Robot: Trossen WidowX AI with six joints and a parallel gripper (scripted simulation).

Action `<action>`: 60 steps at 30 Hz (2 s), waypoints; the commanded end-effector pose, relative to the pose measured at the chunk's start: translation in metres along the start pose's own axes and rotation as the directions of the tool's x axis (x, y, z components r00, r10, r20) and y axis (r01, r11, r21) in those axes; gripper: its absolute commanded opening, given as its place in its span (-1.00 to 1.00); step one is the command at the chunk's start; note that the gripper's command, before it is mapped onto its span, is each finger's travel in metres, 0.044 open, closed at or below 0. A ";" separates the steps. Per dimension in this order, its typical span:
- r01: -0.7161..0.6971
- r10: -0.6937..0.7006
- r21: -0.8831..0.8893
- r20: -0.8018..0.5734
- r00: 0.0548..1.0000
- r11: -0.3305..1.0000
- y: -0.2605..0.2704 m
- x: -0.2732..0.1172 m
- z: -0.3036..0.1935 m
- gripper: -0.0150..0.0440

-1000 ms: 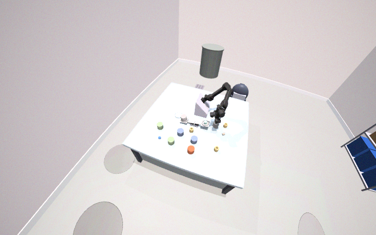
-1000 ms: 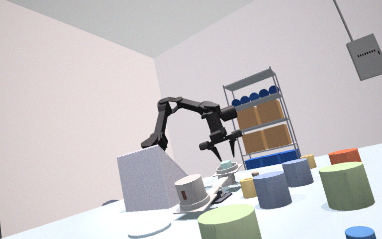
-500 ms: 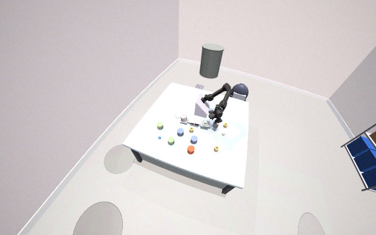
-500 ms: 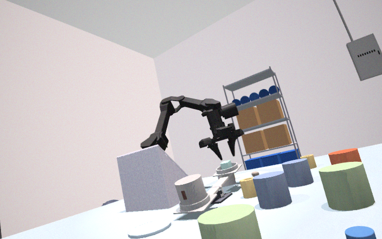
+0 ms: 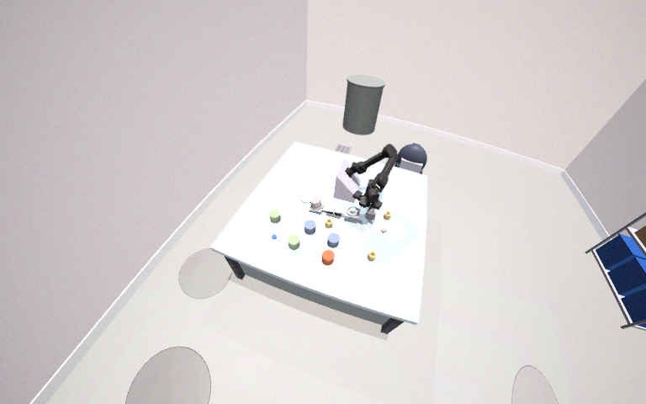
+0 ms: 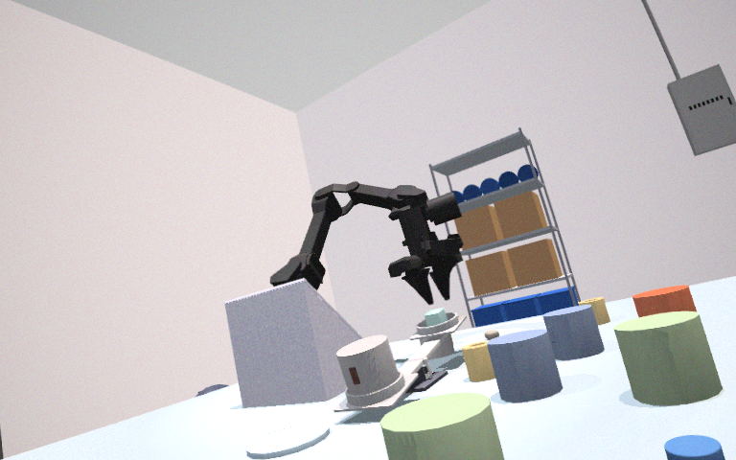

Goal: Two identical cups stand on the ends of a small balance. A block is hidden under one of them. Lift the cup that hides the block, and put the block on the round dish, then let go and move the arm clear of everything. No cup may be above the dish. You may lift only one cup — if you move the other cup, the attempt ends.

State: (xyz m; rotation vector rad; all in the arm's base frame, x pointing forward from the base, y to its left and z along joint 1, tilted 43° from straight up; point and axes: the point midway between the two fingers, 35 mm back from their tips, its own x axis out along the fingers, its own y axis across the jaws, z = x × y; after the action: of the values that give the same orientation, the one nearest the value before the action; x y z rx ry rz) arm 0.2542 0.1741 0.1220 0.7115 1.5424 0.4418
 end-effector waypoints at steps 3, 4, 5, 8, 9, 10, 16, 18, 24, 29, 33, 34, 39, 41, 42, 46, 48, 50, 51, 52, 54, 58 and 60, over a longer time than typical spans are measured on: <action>0.002 -0.002 -0.207 -0.002 1.000 0.978 -0.008 -0.002 0.008 0.39; 0.003 -0.003 -0.237 0.001 1.000 0.972 -0.011 -0.003 0.010 0.39; 0.005 -0.004 -0.267 0.004 1.000 0.964 -0.013 -0.005 0.011 0.39; 0.009 -0.005 -0.342 0.012 1.000 0.940 -0.019 -0.007 0.016 0.39; 0.009 -0.006 -0.363 0.011 1.000 0.932 -0.019 -0.007 0.016 0.39; 0.010 -0.007 -0.392 0.008 1.000 0.920 -0.020 -0.007 0.017 0.39; 0.006 -0.011 -0.572 -0.005 1.000 0.820 -0.027 -0.008 0.020 0.39; 0.004 -0.012 -0.627 -0.009 1.000 0.779 -0.029 -0.009 0.022 0.39; -0.009 -0.015 -0.773 -0.023 1.000 0.635 -0.036 -0.010 0.025 0.39; -0.022 -0.016 -0.869 -0.035 0.999 0.494 -0.042 -0.010 0.028 0.39; -0.035 -0.016 -0.928 -0.044 0.999 0.371 -0.046 -0.011 0.030 0.39; -0.038 -0.015 -0.940 -0.046 0.999 0.339 -0.047 -0.011 0.030 0.39; -0.054 -0.014 -0.983 -0.058 0.998 0.174 -0.053 -0.012 0.033 0.39; -0.060 -0.013 -0.993 -0.062 0.998 0.106 -0.055 -0.013 0.034 0.39; -0.063 -0.013 -0.995 -0.064 0.998 0.072 -0.056 -0.013 0.034 0.39; -0.074 -0.010 -0.995 -0.074 0.997 -0.065 -0.061 -0.014 0.036 0.39; -0.078 -0.009 -0.988 -0.078 0.997 -0.133 -0.063 -0.014 0.037 0.39; -0.082 -0.007 -0.978 -0.082 0.997 -0.194 -0.065 -0.015 0.038 0.39; -0.083 -0.007 -0.974 -0.083 0.997 -0.211 -0.065 -0.015 0.038 0.39; -0.083 -0.007 -0.973 -0.084 0.996 -0.216 -0.066 -0.015 0.038 0.39; -0.083 -0.007 -0.973 -0.084 0.996 -0.216 -0.066 -0.015 0.038 0.39; -0.083 -0.007 -0.973 -0.083 0.996 -0.216 -0.066 -0.014 0.038 0.39; -0.083 -0.006 -0.973 -0.084 0.996 -0.216 -0.066 -0.005 0.037 0.39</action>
State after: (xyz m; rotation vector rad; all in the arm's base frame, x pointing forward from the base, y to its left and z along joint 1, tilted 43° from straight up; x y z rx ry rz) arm 0.2805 0.1118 0.0851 -0.6654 0.6518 1.5469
